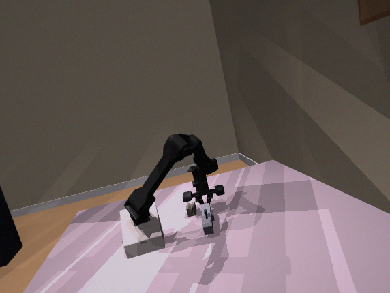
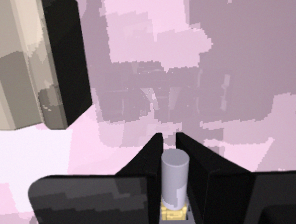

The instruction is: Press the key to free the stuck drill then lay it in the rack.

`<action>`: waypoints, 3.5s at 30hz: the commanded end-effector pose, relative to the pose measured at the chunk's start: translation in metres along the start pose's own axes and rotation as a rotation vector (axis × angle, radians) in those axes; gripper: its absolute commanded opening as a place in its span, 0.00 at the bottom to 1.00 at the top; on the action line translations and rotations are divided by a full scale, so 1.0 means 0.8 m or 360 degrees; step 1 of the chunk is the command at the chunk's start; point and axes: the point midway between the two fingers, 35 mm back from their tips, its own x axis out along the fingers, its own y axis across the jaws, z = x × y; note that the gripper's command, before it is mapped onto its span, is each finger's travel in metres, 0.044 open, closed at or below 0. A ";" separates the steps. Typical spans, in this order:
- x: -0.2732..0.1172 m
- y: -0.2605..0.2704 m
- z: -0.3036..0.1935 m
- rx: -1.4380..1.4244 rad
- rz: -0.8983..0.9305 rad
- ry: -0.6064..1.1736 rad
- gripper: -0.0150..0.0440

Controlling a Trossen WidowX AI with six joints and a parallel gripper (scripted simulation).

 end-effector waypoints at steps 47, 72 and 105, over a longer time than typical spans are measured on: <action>-0.004 0.000 0.049 -0.0007 0.0001 0.0003 0.57; 0.002 0.000 0.035 -0.0004 -0.0004 0.0000 1.00; 0.004 0.000 0.031 0.0003 -0.0002 -0.0003 0.25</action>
